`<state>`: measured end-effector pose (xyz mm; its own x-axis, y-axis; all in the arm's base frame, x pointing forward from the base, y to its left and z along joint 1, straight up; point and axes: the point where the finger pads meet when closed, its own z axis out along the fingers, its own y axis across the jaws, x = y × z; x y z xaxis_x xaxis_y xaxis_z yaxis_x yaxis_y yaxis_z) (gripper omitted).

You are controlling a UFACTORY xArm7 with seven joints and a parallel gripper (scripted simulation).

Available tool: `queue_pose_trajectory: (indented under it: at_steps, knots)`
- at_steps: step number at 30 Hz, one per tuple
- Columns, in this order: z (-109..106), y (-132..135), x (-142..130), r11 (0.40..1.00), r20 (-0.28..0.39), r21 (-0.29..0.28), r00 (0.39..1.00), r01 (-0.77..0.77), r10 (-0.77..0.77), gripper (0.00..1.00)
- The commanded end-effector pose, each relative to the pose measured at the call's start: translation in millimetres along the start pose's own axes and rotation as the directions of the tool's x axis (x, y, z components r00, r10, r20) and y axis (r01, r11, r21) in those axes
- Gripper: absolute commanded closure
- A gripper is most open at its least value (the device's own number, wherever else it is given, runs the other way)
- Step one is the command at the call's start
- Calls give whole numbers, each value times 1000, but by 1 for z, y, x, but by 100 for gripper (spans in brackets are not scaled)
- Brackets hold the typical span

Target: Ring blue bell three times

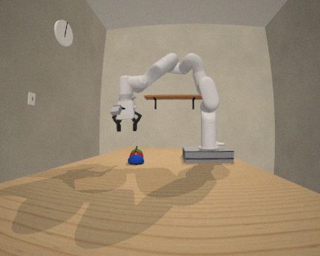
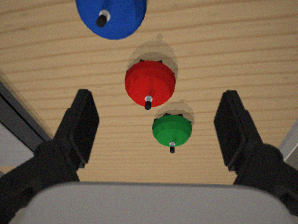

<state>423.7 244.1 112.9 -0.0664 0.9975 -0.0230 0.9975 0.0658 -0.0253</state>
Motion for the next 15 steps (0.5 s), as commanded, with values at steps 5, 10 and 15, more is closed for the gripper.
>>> queue_pose_trajectory:
  at_steps: [5, 10, 15]
  knots:
    - [14, -44, 15, 965, -18, -35, 965, 261, -262, 0]
    - [20, -59, 17, 938, -12, -40, 939, 344, -345, 0]
    - [20, -59, 17, 938, -12, -40, 939, 344, -345, 0]
